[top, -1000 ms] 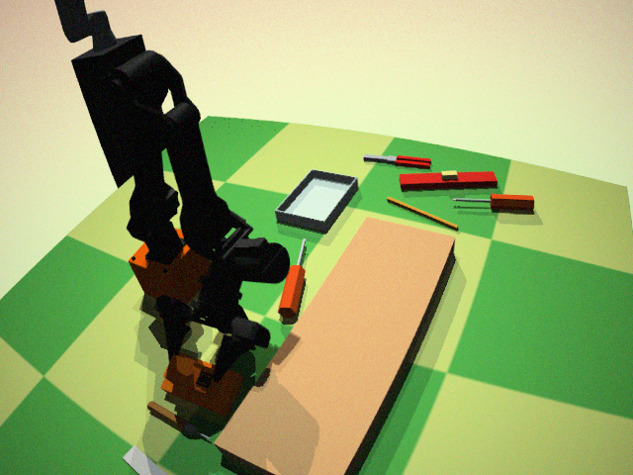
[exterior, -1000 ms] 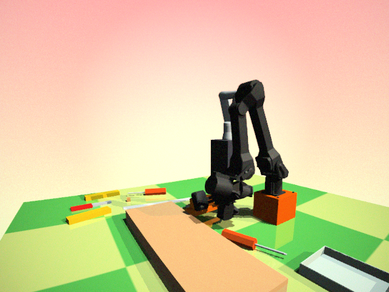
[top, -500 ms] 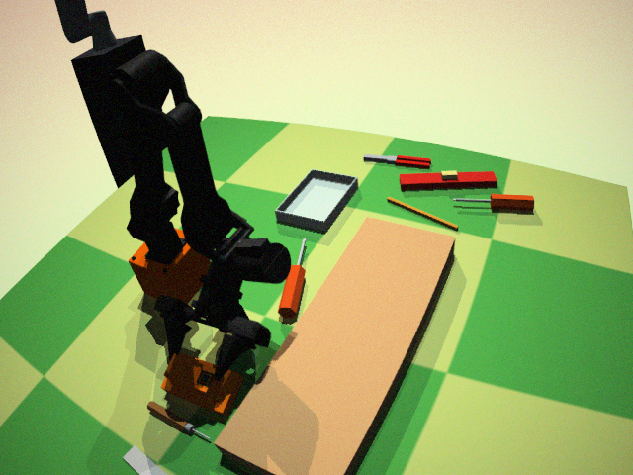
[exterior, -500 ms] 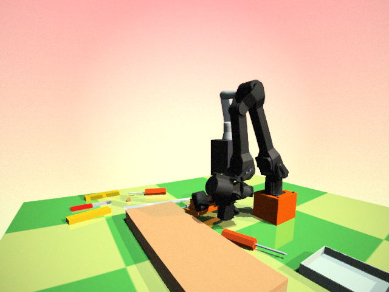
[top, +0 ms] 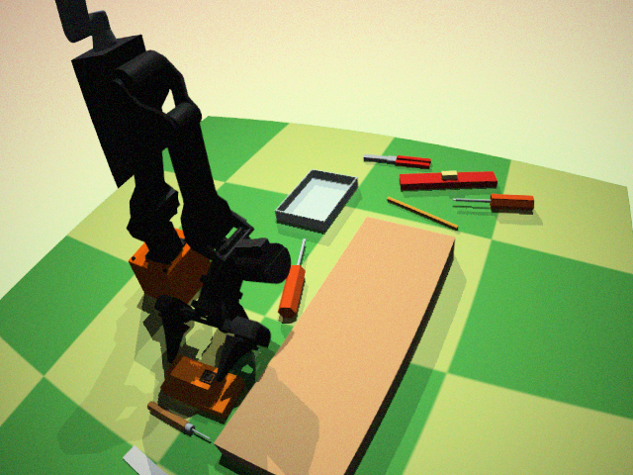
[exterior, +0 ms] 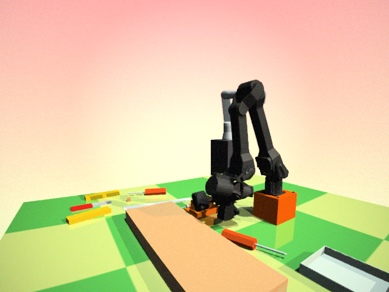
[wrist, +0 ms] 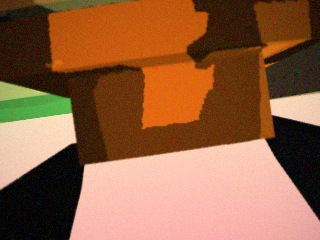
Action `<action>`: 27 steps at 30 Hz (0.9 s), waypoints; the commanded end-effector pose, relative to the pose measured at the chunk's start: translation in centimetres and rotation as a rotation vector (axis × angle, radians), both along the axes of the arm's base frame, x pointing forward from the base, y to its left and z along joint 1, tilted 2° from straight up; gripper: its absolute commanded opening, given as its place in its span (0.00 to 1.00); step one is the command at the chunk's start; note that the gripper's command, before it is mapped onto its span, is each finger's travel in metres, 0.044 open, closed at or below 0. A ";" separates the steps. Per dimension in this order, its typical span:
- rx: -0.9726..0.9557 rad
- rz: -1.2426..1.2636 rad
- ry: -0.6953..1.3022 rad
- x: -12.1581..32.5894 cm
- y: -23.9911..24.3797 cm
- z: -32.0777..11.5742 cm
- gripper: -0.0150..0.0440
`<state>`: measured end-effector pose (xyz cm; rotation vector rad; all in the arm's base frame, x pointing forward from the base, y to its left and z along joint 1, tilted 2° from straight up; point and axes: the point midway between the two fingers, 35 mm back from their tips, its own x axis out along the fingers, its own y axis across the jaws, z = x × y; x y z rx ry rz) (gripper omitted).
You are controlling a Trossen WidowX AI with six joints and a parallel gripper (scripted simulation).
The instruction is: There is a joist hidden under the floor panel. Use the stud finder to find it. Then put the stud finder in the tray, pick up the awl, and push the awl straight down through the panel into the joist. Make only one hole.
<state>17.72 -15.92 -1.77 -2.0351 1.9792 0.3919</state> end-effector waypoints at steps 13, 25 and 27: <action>0.004 0.000 0.000 0.0 0.5 0.0 1.00; 0.008 -0.001 0.000 0.1 1.2 0.2 1.00; 0.008 -0.001 0.000 0.1 1.3 0.2 1.00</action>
